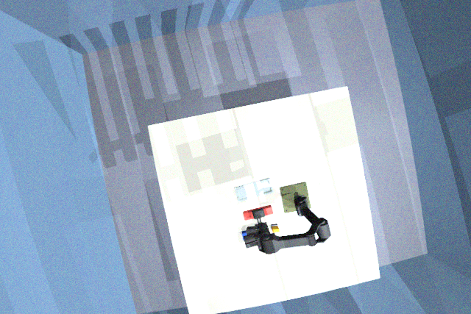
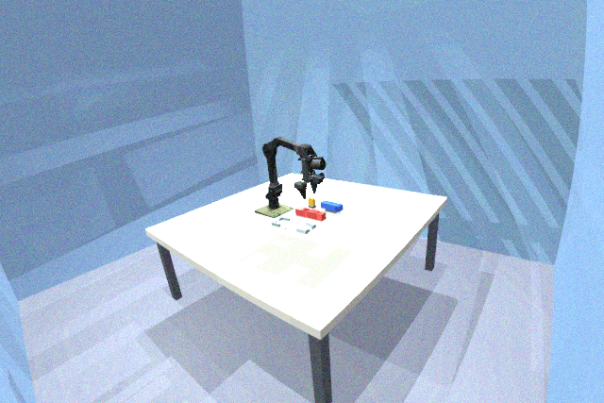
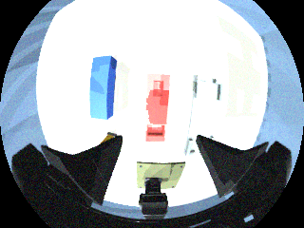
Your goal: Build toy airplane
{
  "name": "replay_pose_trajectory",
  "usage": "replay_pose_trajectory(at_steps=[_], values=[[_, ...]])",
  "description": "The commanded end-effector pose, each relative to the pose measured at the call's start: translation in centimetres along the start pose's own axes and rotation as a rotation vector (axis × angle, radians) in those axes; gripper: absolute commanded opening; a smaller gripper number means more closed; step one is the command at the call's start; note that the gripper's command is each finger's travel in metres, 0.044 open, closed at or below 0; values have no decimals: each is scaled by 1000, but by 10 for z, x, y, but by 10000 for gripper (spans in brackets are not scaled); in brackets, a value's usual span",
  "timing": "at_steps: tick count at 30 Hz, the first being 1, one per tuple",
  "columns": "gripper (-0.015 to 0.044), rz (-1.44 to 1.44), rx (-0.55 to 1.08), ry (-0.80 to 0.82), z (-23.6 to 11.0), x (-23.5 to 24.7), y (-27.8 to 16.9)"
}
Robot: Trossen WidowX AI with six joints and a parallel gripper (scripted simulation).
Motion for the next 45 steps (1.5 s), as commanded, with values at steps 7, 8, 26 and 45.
replay_pose_trajectory(at_steps=[7,8,26,45], values=[[440,26,16,12,43,-1,-3],[440,26,16,12,49,-1,-3],[440,26,17,12,76,0,-3],[440,26,17,12,107,0,-4]])
Point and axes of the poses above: the point midway between the two fingers, 35 mm back from their tips, its own z axis out along the fingers, its own x axis across the jaws, y = z × x, the point moved 3 cm from there along -z, back along the fingers, and after that the axes turned 1 degree about z, right-handed, at the moved point
